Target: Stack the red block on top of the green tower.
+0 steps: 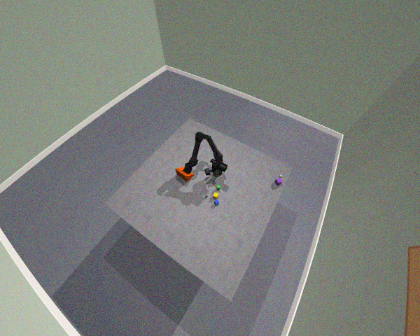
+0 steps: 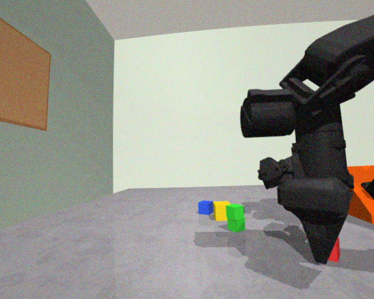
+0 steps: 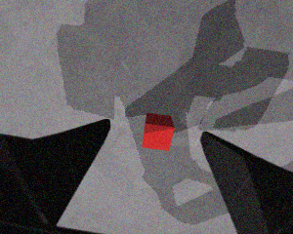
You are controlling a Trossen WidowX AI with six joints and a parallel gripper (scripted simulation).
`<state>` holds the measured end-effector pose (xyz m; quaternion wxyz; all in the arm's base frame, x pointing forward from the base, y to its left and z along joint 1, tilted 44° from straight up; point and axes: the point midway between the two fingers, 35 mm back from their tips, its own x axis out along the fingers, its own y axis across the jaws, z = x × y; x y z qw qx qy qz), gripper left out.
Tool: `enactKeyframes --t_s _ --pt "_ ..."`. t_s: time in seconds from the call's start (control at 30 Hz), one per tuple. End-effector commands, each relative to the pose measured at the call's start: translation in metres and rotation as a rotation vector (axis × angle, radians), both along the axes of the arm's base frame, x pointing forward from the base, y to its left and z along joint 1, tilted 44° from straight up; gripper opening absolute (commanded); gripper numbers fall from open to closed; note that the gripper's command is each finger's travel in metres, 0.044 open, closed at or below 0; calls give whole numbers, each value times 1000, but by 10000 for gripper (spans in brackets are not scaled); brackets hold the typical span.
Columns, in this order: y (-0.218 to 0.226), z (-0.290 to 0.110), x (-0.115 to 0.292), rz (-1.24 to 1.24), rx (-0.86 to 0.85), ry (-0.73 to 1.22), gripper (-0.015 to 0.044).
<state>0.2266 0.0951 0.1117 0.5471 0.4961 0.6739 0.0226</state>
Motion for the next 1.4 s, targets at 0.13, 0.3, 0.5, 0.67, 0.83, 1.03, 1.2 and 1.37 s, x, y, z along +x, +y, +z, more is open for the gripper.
enactKeyframes --t_s 0.13,0.3,0.5,0.67,0.83,1.03,1.2,1.37 --pt "1 -2 -1 -6 3 7 440" --pt "1 -2 -1 -6 3 7 440" --pt "1 -2 -1 -6 3 7 361" --pt "1 -2 -1 -6 3 7 230" --pt "1 -2 -1 -6 3 7 99" --pt "1 -2 -1 -6 3 7 59" --pt "-4 2 -1 -6 2 7 0" --pt "-17 16 -3 -6 0 8 0"
